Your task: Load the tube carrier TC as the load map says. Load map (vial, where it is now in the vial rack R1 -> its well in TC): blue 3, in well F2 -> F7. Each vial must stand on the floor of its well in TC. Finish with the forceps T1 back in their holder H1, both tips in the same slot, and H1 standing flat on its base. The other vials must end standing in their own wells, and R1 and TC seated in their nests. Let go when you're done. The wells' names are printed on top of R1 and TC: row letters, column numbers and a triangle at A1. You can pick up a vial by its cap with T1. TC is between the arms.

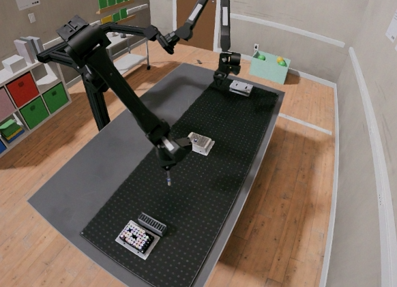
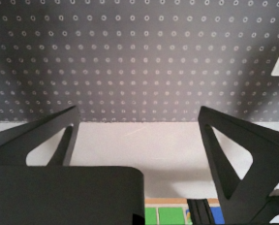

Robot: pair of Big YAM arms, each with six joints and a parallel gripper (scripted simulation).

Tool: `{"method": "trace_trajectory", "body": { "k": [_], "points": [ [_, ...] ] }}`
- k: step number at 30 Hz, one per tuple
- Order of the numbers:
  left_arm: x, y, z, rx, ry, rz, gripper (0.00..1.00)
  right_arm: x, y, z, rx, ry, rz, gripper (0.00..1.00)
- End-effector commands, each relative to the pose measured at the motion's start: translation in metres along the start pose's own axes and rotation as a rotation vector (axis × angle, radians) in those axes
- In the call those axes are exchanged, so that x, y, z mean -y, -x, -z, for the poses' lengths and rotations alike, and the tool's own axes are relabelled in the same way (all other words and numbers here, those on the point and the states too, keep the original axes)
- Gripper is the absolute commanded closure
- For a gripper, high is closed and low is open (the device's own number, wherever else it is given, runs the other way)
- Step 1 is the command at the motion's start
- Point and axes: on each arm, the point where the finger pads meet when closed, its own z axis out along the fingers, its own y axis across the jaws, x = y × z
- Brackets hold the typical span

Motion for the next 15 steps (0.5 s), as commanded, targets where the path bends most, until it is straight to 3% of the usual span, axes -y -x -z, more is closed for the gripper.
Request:
{"method": "trace_trajectory", "body": {
  "k": [1,15],
  "points": [
    [-0.001,0.004,0.001,0.013,0.003,-0.001,0.00,-0.012,0.008,-0.005,0.003,0.008,-0.004,0.91],
    [-0.001,0.004,0.001,0.013,0.003,-0.001,0.00,-0.028,0.020,-0.005,0.004,0.009,-0.004,0.91]
  ]
}}
